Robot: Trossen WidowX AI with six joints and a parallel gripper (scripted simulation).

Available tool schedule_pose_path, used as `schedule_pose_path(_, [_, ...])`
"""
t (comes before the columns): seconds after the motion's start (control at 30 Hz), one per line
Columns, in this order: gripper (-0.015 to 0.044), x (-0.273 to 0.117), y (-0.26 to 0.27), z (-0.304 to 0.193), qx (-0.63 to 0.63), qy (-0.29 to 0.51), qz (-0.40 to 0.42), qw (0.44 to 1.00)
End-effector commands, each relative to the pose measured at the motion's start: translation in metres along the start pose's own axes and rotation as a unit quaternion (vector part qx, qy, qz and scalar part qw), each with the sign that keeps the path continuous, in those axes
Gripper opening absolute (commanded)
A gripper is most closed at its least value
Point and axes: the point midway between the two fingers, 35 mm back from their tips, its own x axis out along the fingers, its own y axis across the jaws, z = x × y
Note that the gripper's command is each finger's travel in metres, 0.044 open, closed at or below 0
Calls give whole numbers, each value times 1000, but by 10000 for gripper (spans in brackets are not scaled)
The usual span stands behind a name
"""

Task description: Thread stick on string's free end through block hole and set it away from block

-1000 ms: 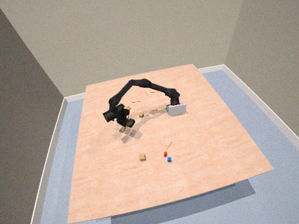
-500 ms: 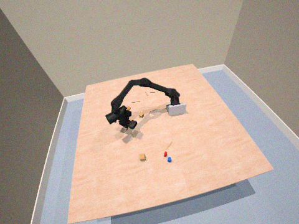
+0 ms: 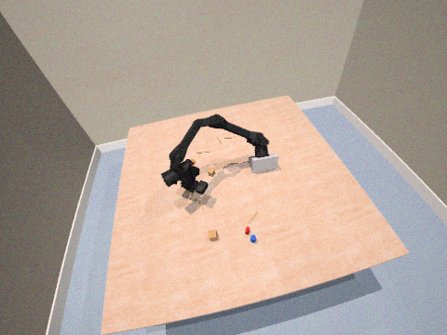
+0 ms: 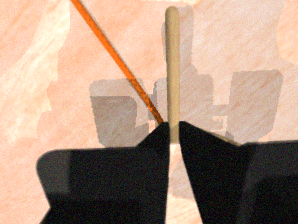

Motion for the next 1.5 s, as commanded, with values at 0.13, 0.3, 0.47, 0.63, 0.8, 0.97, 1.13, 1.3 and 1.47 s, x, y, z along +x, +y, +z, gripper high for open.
schedule_pose_path(0.13, [0, 4, -6, 4, 4, 3, -1, 1000])
schedule_pose_path(0.3, [0, 8, -10, 7, 3, 2, -1, 1000])
schedule_pose_path(0.47, [0, 12, -14, 10, 3, 1, -1, 1000])
schedule_pose_path(0.63, [0, 16, -18, 13, 3, 1, -1, 1000])
schedule_pose_path(0.8, [0, 18, -21, 15, 3, 2, -1, 1000])
schedule_pose_path(0.97, [0, 18, -21, 19, 3, 2, -1, 1000])
schedule_pose_path(1.13, [0, 17, -20, 25, 3, 2, -1, 1000])
schedule_pose_path(1.3, [0, 17, -20, 31, 3, 2, -1, 1000])
schedule_pose_path(1.47, [0, 17, -20, 38, 3, 2, -1, 1000])
